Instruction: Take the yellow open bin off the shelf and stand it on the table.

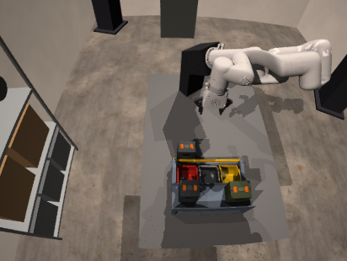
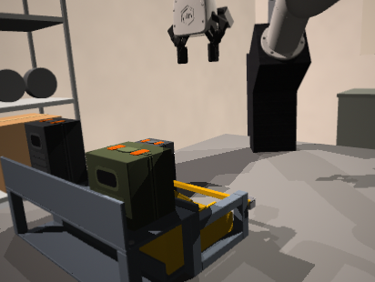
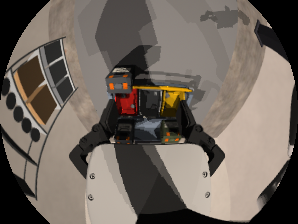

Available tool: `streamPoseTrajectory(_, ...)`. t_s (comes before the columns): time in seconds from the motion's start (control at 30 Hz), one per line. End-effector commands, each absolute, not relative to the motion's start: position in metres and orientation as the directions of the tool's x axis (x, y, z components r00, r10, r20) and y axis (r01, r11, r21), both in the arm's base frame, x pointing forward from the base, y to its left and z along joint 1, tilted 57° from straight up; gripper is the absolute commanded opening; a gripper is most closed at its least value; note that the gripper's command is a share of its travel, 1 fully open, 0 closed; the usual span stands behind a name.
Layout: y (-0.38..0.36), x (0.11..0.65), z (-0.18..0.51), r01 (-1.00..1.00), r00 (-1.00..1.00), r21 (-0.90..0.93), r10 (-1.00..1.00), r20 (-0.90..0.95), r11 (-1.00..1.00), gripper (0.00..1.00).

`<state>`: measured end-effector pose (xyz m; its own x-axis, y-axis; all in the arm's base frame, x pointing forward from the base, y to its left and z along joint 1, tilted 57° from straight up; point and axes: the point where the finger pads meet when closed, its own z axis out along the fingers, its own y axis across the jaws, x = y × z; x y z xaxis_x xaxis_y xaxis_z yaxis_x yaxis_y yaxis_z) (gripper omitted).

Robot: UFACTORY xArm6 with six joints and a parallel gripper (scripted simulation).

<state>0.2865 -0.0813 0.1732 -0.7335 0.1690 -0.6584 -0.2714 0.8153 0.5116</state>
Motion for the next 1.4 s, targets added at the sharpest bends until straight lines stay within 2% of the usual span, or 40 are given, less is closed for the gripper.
streamPoseTrajectory(0.0,-0.0781,0.285,0.1765,-0.271,-0.733,0.51,0.168,-0.659,0.816,1.0)
streamPoseTrajectory(1.37,-0.0696,0.2809,0.1829,-0.272,-0.733,0.51,0.168,-0.659,0.816,1.0)
